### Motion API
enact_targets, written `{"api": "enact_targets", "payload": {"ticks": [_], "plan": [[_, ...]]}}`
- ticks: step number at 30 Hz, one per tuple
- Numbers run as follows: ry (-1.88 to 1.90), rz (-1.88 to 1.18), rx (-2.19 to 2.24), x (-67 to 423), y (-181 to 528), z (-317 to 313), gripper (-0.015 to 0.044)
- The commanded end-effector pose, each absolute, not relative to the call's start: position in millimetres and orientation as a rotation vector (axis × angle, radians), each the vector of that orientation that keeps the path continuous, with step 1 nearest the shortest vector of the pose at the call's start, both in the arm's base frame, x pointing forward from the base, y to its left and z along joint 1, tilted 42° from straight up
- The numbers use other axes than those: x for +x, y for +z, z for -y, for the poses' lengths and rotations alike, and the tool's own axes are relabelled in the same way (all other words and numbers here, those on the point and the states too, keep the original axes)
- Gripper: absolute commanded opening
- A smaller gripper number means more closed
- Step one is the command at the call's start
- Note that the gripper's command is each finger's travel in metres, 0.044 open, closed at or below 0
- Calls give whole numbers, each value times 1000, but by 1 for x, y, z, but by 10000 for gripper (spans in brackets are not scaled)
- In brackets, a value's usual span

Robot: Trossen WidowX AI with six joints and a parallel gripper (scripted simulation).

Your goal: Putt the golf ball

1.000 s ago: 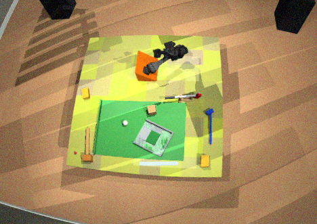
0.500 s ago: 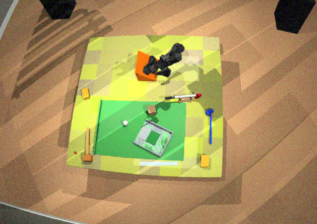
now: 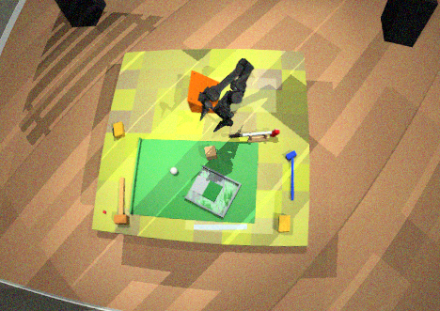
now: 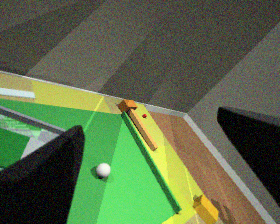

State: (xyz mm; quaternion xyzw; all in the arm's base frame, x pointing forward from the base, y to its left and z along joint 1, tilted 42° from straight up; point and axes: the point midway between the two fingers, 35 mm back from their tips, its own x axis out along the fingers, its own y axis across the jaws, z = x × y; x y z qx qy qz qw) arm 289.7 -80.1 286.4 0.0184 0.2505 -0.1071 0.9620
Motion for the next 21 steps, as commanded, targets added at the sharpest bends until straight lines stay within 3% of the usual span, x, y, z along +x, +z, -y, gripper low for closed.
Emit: {"api": "enact_targets", "payload": {"ticks": [1, 11, 21], "plan": [[243, -710, -245, 296, 233, 18, 440], [876, -738, -505, 271, 187, -59, 440], [1491, -505, -607, 226, 164, -123, 440]]}}
